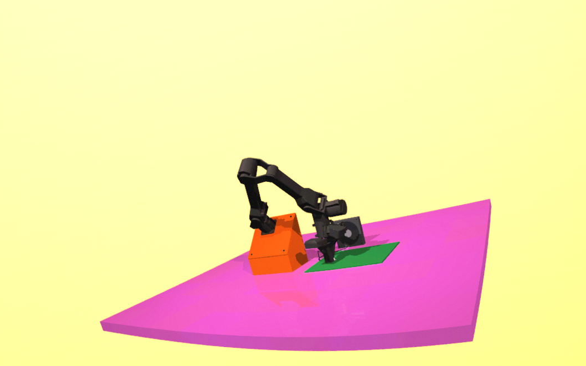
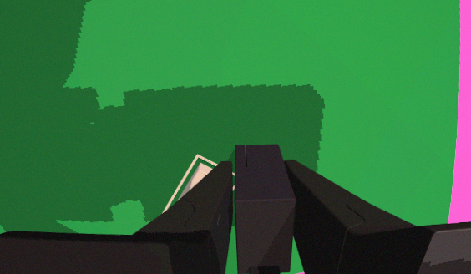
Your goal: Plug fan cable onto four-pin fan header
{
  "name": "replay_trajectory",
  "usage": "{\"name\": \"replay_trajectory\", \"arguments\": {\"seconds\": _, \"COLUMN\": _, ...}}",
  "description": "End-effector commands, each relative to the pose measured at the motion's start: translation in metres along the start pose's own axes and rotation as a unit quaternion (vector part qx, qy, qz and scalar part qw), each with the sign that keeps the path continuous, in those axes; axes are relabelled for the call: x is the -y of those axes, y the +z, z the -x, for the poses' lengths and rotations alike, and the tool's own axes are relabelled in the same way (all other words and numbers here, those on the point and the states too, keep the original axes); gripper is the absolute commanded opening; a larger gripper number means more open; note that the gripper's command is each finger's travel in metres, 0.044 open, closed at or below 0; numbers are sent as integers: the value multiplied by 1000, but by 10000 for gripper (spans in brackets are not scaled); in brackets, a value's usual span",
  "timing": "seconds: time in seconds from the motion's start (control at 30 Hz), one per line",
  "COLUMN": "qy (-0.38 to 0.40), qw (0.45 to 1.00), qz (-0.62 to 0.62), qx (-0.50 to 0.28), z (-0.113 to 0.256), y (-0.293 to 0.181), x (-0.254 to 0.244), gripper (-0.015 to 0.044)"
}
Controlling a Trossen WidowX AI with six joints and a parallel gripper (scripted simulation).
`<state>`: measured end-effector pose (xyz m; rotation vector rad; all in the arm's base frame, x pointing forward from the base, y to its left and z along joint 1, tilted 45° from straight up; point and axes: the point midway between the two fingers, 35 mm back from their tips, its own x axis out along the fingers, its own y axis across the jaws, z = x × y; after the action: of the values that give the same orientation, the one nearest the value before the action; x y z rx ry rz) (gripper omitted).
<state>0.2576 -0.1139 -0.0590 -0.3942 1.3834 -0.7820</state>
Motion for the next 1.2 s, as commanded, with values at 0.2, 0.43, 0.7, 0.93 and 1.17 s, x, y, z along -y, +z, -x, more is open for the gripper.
{"name": "replay_trajectory", "arguments": {"seconds": 0.2, "qy": -3, "qw": 1000, "qz": -1, "qx": -1, "z": 18, "y": 1, "x": 1, "gripper": 0}}
{"name": "replay_trajectory", "arguments": {"seconds": 0.43, "qy": -5, "qw": 1000, "qz": 1, "qx": -1, "z": 49, "y": 1, "x": 0, "gripper": 0}}
{"name": "replay_trajectory", "arguments": {"seconds": 0.7, "qy": -5, "qw": 994, "qz": -110, "qx": 0, "z": 48, "y": -7, "x": -12, "gripper": 0}}
{"name": "replay_trajectory", "arguments": {"seconds": 0.93, "qy": -5, "qw": 973, "qz": -229, "qx": 0, "z": 48, "y": -17, "x": -23, "gripper": 0}}
{"name": "replay_trajectory", "arguments": {"seconds": 1.17, "qy": -5, "qw": 963, "qz": -270, "qx": 0, "z": 47, "y": -20, "x": -26, "gripper": 0}}
